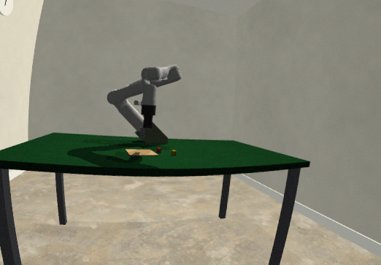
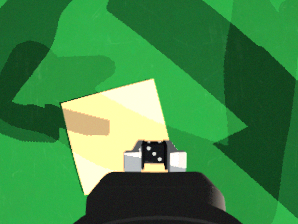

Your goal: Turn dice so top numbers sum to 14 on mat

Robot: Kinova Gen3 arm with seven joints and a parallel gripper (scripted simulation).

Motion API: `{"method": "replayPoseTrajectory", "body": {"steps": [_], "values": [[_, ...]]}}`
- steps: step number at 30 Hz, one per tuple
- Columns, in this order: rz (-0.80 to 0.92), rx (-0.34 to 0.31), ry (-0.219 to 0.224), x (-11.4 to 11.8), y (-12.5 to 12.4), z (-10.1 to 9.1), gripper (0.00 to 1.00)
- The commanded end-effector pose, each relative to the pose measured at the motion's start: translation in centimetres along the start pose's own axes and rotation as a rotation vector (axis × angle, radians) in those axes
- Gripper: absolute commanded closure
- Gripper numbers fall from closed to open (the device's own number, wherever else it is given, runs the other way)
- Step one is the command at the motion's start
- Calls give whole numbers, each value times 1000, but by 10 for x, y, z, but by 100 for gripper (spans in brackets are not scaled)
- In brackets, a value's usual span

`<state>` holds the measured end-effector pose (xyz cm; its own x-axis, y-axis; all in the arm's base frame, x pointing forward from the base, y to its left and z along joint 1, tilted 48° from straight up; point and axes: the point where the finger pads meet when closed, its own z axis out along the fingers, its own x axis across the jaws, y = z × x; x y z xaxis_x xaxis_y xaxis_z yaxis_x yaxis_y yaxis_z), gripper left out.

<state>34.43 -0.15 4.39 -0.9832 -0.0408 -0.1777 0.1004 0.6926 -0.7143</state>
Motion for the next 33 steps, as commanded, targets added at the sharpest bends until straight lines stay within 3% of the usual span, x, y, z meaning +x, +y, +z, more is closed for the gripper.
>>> {"method": "replayPoseTrajectory", "body": {"steps": [1,12,33], "values": [[5,9,4,1,-3,9,60],[5,9,4,0,-4,47,60],[5,9,4,0,-4,50,60]]}}
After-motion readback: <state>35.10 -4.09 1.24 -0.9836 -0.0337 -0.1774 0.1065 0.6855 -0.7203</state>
